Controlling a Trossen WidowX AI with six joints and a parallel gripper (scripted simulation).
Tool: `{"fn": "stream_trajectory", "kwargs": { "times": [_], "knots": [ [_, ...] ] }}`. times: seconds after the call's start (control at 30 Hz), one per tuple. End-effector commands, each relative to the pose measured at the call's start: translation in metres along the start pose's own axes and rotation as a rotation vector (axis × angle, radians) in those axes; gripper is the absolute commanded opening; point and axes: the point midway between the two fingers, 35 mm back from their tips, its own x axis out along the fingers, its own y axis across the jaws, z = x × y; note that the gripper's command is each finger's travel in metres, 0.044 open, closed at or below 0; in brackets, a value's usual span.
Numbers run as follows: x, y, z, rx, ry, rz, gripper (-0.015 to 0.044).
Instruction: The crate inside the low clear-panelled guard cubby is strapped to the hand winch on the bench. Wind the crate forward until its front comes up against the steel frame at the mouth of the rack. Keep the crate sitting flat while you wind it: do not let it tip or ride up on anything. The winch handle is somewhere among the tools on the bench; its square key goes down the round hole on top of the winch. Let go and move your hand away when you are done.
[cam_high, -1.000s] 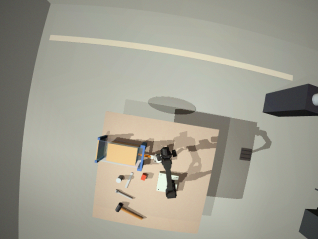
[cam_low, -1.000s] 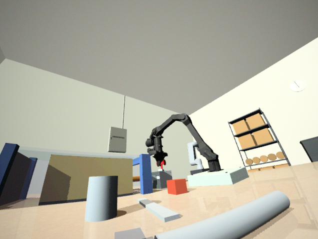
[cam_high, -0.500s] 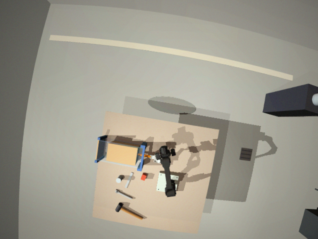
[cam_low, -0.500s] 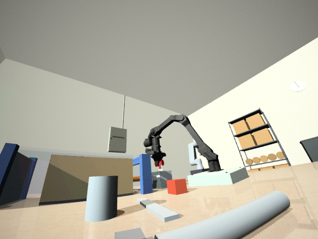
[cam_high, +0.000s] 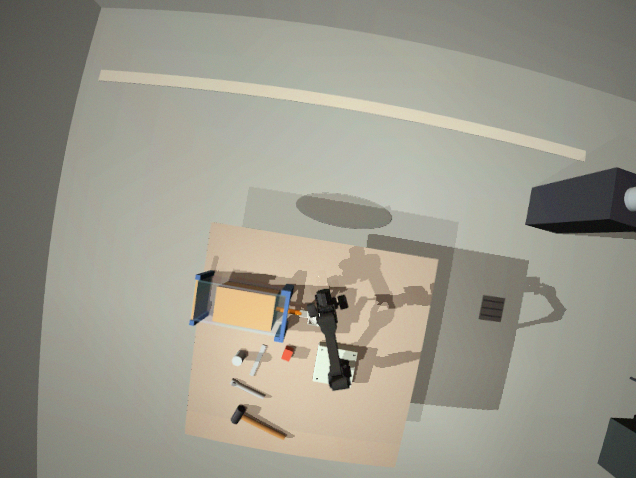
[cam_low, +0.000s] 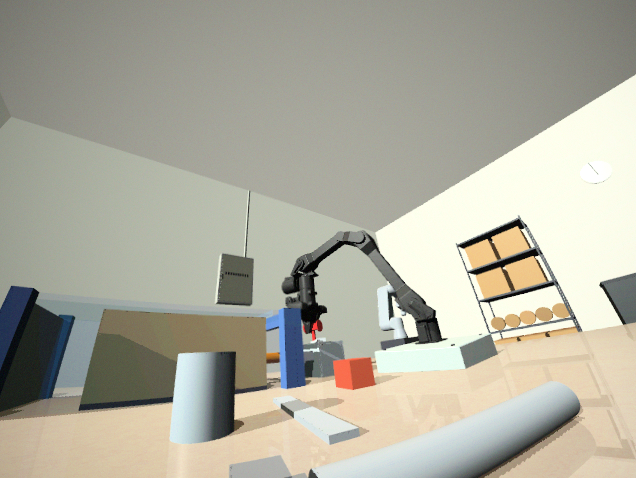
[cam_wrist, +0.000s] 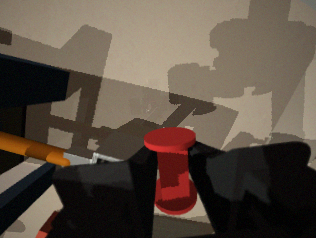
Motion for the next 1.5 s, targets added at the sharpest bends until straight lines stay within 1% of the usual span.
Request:
{"fn": "stream_trajectory", "kwargs": {
  "times": [0.0,0.8,1.47],
  "knots": [
    [0.010,0.021,0.004,-0.024,0.018,0.036,0.0000],
    [0.009,0.046,0.015,-0.024,0.017,0.039,0.0000],
    [0.008,0.055,0.017,-0.024,0.017,0.039,0.0000]
  ]
}}
